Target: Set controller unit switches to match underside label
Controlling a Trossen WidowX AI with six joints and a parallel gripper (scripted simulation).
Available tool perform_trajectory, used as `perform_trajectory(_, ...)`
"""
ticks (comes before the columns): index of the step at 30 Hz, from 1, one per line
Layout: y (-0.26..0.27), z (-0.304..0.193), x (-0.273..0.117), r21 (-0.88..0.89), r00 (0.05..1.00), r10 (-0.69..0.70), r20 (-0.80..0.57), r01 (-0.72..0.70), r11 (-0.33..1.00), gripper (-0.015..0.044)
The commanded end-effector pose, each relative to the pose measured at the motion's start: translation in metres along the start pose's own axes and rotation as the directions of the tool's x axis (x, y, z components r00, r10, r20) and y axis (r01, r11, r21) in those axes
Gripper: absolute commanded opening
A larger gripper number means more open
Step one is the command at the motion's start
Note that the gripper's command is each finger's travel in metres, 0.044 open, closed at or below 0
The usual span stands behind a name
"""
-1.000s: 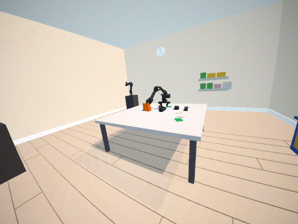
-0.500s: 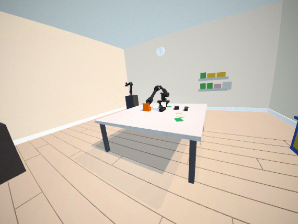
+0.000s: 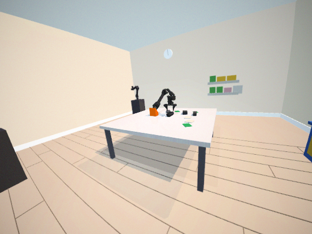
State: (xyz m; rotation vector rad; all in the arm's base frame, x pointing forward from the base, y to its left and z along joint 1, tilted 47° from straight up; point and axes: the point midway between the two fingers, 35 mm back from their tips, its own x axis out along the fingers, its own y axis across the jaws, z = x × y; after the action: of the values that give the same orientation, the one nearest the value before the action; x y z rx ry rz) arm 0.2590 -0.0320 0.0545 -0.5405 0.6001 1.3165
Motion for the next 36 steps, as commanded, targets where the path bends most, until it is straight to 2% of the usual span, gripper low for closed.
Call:
perform_trajectory(1, 0.001, -0.001, 0.0, -0.001, 1.0, 0.007, -0.002, -0.007, 1.0, 0.044)
perform_trajectory(5, 0.001, -0.003, 0.0, -0.001, 1.0, 0.007, -0.003, -0.007, 1.0, 0.044)
perform_trajectory(12, 0.001, -0.065, -0.021, 0.001, 1.0, 0.009, -0.007, -0.009, 1.0, 0.044)
perform_trajectory(36, -0.001, -0.065, 0.012, 0.001, 1.0, 0.008, -0.008, -0.008, 1.0, 0.044)
